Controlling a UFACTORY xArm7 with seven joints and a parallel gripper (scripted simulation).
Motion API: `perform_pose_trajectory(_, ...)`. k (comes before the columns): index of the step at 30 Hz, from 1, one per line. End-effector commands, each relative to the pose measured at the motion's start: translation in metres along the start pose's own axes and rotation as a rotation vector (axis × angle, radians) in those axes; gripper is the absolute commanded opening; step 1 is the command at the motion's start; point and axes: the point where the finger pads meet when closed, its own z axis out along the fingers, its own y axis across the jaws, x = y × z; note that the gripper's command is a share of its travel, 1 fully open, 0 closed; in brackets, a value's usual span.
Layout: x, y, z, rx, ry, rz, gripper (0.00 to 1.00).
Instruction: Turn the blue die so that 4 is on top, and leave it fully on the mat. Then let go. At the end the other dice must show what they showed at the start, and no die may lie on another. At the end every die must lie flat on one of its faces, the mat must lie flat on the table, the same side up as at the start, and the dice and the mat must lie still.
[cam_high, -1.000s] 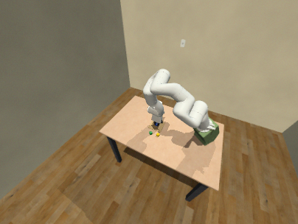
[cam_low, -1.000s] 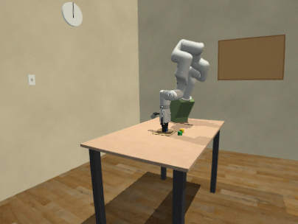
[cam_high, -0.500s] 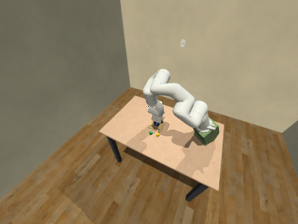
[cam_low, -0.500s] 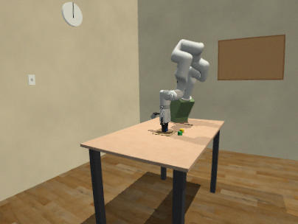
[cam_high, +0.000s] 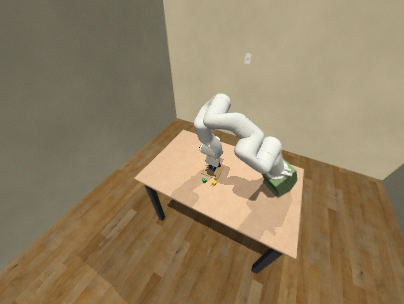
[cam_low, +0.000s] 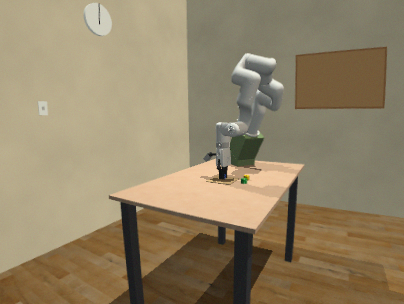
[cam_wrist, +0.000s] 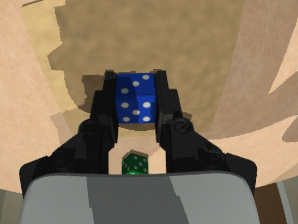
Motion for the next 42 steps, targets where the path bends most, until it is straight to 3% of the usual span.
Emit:
perform_pose_trajectory(1,0.0009,-0.0012,-0.0009,0.003,0.002,0.0,0.21)
perform_pose_trajectory(42,0.0009,-0.0012,0.0032,0.003,0.002,0.0,0.21)
